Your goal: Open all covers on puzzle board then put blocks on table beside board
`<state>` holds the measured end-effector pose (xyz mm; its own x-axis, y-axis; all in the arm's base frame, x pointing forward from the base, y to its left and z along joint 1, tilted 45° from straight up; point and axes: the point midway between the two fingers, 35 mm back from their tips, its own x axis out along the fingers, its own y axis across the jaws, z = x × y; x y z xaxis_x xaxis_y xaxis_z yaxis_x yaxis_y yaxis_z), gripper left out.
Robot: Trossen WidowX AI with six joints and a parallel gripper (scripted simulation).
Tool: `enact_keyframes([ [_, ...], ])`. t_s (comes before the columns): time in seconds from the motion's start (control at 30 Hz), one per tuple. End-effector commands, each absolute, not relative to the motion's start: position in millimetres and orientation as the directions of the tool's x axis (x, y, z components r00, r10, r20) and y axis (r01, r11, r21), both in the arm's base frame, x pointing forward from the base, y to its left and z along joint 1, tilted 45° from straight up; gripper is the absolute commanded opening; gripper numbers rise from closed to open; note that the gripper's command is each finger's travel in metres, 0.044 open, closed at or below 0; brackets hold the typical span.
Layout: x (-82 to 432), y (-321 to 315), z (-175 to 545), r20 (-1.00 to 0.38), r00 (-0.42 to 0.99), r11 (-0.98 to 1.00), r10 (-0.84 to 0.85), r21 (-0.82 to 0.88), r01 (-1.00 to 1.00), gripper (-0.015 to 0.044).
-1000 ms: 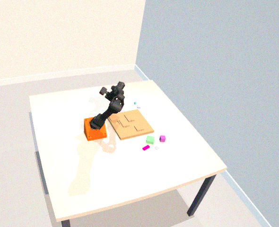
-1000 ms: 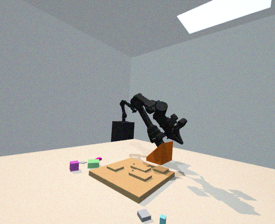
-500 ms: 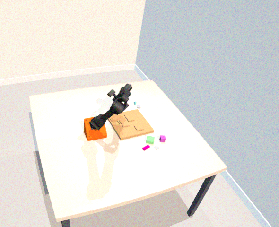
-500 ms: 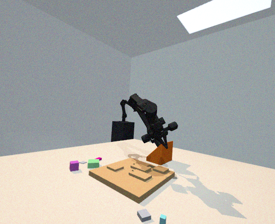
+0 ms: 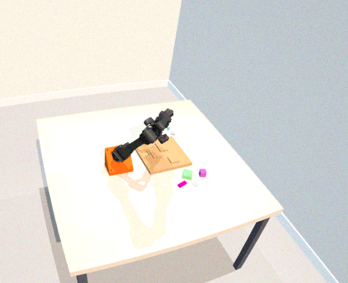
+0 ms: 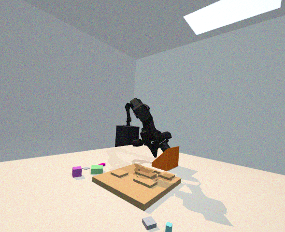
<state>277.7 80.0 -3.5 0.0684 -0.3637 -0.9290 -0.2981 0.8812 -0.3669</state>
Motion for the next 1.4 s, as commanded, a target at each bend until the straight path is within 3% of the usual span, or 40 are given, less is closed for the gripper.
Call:
enact_keyframes([
  [0.0, 286.2, 61.4, 4.6, -0.904, 0.06, 0.874, -0.423, -0.425, -0.237, 0.0],
  [0.77, 313.2, -37.8, 63.0, -0.718, -0.023, 0.718, -0.696, -0.696, 0.019, 0.0],
  [1.37, 313.5, -40.3, 64.6, -0.712, -0.026, 0.712, -0.702, -0.702, 0.025, 0.0],
])
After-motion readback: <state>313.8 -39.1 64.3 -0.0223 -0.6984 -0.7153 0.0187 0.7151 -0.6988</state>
